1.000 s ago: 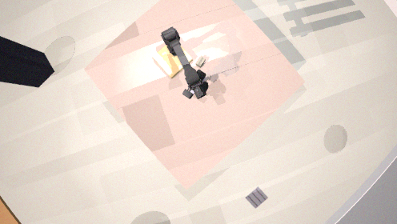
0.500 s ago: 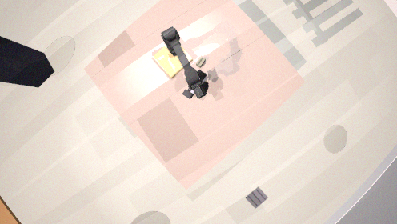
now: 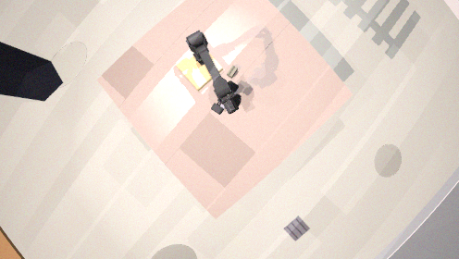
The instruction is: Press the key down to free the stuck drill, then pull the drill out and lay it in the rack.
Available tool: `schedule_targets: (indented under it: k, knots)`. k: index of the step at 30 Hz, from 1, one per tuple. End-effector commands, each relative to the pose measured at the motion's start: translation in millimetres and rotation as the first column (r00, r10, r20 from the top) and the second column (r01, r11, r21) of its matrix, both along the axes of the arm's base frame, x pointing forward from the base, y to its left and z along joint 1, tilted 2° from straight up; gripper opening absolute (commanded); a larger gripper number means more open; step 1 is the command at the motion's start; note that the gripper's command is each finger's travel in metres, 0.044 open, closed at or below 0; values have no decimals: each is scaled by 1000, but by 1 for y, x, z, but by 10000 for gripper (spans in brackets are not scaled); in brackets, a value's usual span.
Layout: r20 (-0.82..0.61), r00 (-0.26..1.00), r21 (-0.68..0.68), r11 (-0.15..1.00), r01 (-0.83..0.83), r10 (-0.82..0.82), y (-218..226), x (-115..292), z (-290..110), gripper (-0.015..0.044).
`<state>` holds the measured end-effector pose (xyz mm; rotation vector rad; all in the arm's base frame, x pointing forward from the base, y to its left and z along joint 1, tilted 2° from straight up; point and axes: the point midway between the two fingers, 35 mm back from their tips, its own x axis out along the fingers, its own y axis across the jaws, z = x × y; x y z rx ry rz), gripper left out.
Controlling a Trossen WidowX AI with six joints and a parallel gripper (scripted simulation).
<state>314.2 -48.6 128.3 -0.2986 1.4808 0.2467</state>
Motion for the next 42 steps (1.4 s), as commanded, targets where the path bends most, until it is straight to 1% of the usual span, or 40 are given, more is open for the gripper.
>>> schedule_targets:
  k: [1, 42]
  knots:
    - [-27, 1000, -5, 1000, 6, -6, -4, -4, -13, 0]
    - [-27, 1000, -5, 1000, 6, -6, -8, -4, -27, 0]
